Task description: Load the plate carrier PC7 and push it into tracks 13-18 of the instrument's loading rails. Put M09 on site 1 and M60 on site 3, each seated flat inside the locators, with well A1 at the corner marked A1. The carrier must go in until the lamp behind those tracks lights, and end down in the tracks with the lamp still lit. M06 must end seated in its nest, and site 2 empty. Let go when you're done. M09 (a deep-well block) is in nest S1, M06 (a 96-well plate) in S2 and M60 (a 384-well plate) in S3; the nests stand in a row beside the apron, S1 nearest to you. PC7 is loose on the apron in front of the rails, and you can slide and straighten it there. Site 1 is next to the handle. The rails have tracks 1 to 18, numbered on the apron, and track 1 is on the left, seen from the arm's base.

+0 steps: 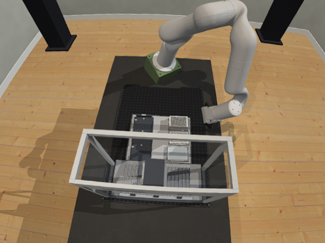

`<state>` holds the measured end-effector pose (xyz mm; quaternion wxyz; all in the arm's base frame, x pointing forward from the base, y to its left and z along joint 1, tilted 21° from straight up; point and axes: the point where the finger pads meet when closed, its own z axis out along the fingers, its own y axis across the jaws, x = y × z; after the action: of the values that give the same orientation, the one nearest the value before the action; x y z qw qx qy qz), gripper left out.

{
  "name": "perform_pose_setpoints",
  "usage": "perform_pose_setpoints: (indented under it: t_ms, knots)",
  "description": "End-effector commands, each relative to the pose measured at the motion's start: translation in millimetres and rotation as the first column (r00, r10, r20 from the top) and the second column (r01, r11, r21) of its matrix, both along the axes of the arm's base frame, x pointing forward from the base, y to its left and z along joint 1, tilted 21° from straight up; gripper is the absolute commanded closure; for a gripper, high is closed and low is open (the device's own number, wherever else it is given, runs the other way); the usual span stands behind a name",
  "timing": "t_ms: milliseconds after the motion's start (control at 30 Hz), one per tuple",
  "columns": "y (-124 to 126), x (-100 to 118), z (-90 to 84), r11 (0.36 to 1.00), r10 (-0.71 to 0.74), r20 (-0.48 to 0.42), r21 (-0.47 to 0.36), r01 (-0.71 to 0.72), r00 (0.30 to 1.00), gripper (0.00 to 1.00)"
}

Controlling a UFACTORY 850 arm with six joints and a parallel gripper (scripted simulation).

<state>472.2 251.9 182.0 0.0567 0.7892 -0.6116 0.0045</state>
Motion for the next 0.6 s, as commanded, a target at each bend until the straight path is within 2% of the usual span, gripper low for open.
perform_pose_setpoints:
  t_ms: [0,100,167,300,367,433,567]
  knots:
    - [-7.5,21.0,1.8,0.999,-0.017,0.005,0.046,0.017,1.000,0.00]
    - [-7.5,21.0,1.8,0.999,-0.017,0.005,0.046,0.017,1.000,0.00]
    - [-11.8,30.0,2.9,0.994,-0.045,0.028,0.102,0.042,0.999,0.00]
    - [-19.9,46.4,4.9,0.993,-0.048,0.031,0.108,0.045,0.998,0.00]
    - [-19.9,46.4,4.9,0.993,-0.048,0.031,0.108,0.045,0.998,0.00]
    - [-24.9,55.0,6.3,0.985,-0.079,0.061,0.159,0.069,0.995,0.00]
    - [-35.0,72.1,8.9,0.984,-0.082,0.063,0.164,0.071,0.995,0.00]
